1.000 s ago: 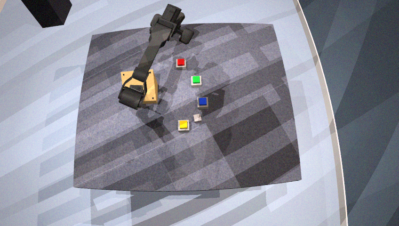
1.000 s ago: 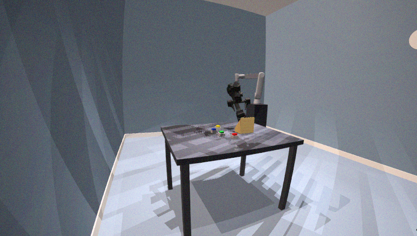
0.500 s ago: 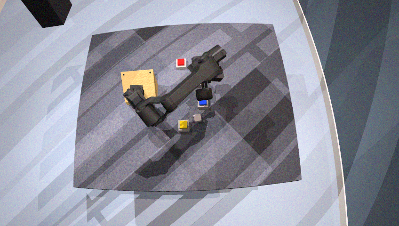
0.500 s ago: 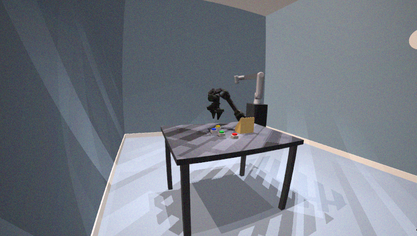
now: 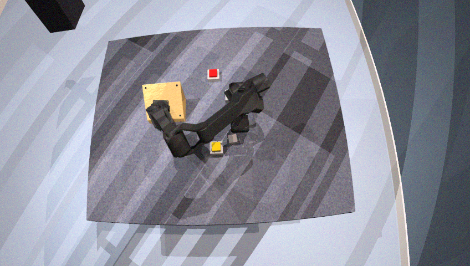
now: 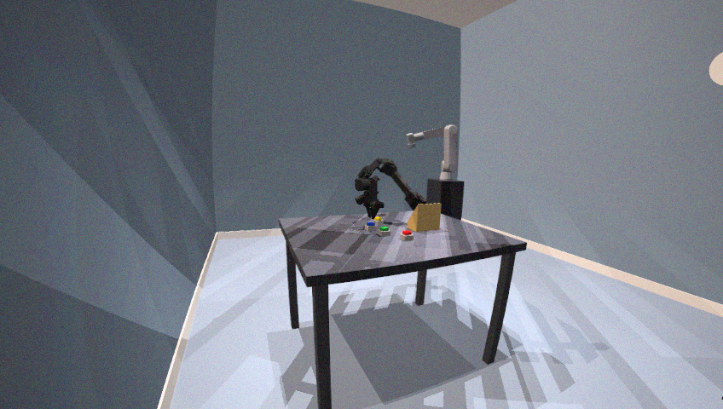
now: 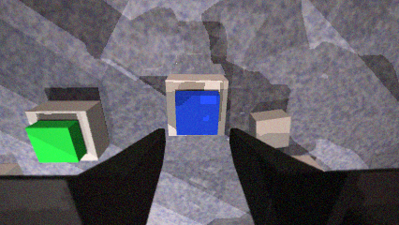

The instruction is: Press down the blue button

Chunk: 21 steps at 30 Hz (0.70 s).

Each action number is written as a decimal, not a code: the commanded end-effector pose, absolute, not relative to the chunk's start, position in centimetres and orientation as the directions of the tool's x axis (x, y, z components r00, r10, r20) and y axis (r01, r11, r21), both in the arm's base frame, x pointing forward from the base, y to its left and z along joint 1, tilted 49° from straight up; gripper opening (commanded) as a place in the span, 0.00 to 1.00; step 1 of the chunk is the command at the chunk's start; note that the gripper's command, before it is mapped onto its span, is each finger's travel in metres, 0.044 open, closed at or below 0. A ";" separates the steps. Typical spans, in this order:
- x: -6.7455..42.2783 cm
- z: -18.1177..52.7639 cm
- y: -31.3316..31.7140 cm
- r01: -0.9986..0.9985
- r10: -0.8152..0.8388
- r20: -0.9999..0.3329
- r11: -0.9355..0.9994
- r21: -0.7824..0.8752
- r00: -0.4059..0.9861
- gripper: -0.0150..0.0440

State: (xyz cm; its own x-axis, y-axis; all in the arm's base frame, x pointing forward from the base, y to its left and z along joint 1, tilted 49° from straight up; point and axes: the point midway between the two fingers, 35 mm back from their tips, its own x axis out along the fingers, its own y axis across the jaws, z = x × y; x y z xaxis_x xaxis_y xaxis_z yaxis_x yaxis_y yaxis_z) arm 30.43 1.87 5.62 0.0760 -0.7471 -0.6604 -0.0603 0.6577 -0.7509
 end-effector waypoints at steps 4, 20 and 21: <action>30.5 5.7 2.0 -0.062 -0.746 -0.660 0.657 -0.751 0.090 0.29; 30.7 4.8 1.0 -0.062 -0.745 -0.660 0.658 -0.751 0.090 0.29; 30.7 4.7 0.8 -0.062 -0.745 -0.660 0.658 -0.751 0.090 0.29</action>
State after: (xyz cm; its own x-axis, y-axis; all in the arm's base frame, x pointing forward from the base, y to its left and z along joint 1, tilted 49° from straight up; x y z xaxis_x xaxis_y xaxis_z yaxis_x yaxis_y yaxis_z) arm 30.69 1.15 4.94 0.0893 -0.7434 -0.6628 -0.0581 0.6605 -0.7486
